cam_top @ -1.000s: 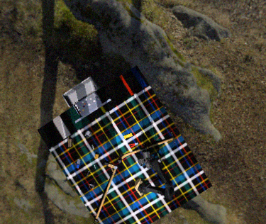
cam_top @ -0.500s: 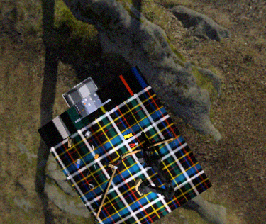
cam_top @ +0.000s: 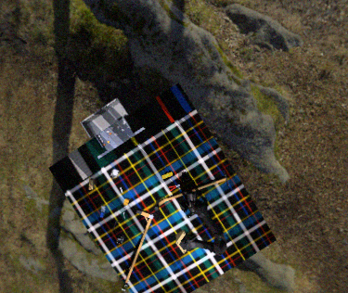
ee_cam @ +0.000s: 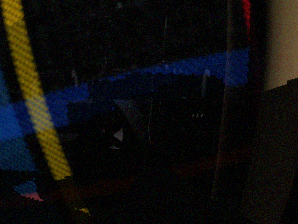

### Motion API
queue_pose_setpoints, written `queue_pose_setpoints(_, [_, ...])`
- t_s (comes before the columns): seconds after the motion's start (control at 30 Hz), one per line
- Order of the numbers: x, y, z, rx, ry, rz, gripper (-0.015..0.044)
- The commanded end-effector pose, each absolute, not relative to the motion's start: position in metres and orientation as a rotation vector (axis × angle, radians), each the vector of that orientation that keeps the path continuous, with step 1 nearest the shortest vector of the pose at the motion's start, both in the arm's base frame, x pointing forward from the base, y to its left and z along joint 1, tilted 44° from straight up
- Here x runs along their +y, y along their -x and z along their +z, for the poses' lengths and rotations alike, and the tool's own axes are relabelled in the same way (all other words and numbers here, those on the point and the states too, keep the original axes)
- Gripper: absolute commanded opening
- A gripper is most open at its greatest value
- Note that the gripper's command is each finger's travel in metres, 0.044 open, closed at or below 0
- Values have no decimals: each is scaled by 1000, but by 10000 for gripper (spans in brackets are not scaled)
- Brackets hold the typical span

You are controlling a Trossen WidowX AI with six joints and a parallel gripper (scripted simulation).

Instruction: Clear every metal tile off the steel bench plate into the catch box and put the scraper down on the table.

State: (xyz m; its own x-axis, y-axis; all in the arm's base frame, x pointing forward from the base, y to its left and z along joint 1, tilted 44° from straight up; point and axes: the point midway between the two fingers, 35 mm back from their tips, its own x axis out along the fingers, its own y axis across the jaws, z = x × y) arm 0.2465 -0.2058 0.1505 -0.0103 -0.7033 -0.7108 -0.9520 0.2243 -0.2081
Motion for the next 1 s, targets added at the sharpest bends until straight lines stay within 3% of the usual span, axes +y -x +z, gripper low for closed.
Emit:
queue_pose_setpoints(0.0, [-207,-252,153,1768,1540,434,0])
queue_pose_setpoints(0.97, [-214,-279,162,1767,1540,432,0])
